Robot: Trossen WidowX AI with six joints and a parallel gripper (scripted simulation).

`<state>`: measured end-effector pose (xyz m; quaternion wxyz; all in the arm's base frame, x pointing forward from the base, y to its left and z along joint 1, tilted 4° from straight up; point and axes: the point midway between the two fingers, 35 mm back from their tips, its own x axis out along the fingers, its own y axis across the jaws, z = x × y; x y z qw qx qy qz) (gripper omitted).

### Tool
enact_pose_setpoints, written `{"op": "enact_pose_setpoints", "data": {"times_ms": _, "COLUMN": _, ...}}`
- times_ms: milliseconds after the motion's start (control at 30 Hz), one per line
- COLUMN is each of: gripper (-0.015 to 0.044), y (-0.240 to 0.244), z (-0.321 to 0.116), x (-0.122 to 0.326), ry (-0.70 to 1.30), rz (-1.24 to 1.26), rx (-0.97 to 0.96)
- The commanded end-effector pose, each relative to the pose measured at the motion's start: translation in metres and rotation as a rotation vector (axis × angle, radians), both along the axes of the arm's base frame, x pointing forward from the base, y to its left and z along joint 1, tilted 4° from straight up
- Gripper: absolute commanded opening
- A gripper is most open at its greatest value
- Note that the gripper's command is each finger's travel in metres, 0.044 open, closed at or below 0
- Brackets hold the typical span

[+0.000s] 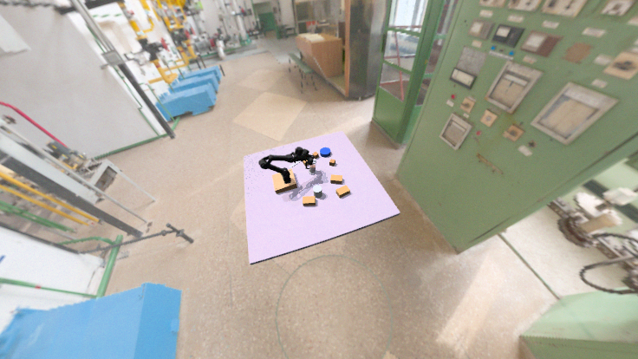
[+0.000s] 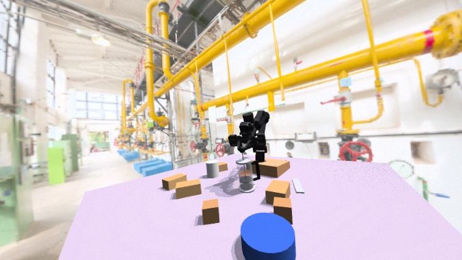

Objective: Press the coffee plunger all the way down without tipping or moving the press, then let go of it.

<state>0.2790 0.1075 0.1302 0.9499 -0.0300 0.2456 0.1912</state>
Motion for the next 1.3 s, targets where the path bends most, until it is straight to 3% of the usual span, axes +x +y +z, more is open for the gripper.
{"op": "enact_pose_setpoints", "data": {"times_ms": 0, "gripper": 0.0124, "y": -0.0005, "z": -0.0212, "x": -0.0034, "ry": 0.068, "rz": -0.003, "rx": -0.017}}
{"op": "enact_pose_setpoints", "data": {"times_ms": 1267, "gripper": 0.0124, "y": 0.0027, "z": -0.0189, "x": 0.0051, "ry": 0.067, "rz": -0.003, "rx": -0.017}}
